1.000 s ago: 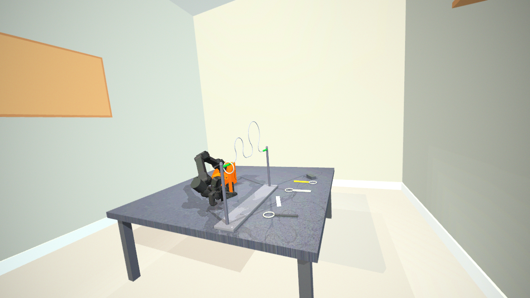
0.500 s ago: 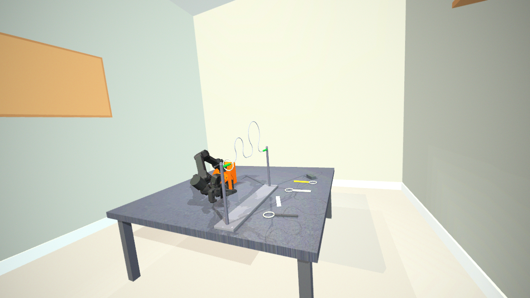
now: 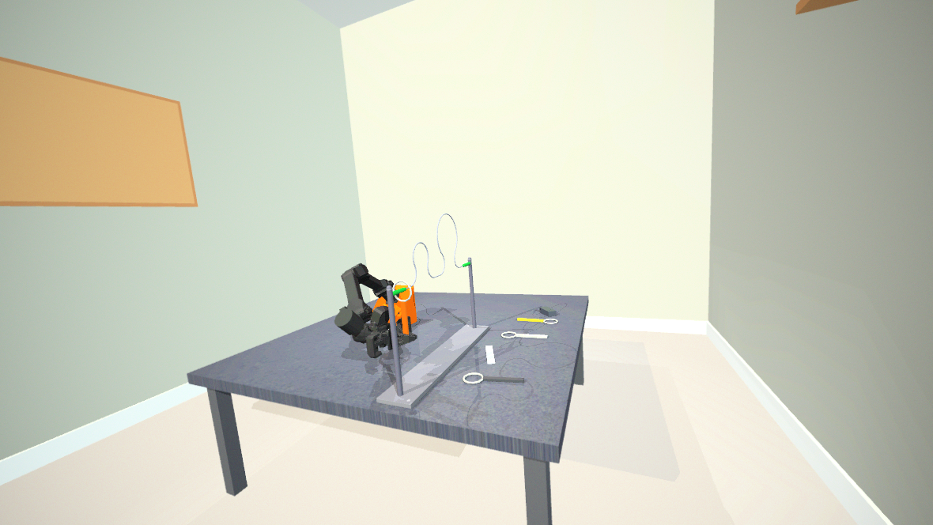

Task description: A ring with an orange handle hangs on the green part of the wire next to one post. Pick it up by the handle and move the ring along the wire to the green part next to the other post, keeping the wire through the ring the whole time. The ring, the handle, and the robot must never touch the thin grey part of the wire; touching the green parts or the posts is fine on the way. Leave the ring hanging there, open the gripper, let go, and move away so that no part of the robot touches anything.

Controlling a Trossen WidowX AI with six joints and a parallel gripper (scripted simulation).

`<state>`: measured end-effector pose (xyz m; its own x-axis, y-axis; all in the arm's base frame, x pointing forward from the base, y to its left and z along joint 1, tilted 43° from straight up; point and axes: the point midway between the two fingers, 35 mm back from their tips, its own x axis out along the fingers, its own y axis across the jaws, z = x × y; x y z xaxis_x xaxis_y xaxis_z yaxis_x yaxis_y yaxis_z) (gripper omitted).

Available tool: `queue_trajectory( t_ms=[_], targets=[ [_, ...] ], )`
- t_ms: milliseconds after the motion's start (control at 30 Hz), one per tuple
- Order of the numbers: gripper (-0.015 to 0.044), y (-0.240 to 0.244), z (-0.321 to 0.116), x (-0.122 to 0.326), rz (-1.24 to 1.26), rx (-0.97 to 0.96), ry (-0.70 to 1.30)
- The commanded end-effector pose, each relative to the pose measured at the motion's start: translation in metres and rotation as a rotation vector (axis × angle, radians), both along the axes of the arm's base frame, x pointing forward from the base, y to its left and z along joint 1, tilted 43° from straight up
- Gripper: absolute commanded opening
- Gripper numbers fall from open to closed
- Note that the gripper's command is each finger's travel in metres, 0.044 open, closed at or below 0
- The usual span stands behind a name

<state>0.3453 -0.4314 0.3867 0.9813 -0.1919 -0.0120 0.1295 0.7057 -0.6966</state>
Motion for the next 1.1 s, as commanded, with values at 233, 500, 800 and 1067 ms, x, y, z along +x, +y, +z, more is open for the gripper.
queue_trajectory(
  t_ms=[233,500,800,1067],
  targets=[
    [-0.015,0.014,-0.003,-0.022,-0.127,0.02,0.125],
    [-0.015,0.027,-0.006,-0.037,-0.221,0.041,0.223],
    [-0.015,0.043,-0.007,-0.053,-0.322,0.077,0.33],
    [-0.015,0.055,-0.014,-0.055,-0.342,0.124,0.359]
  ],
)
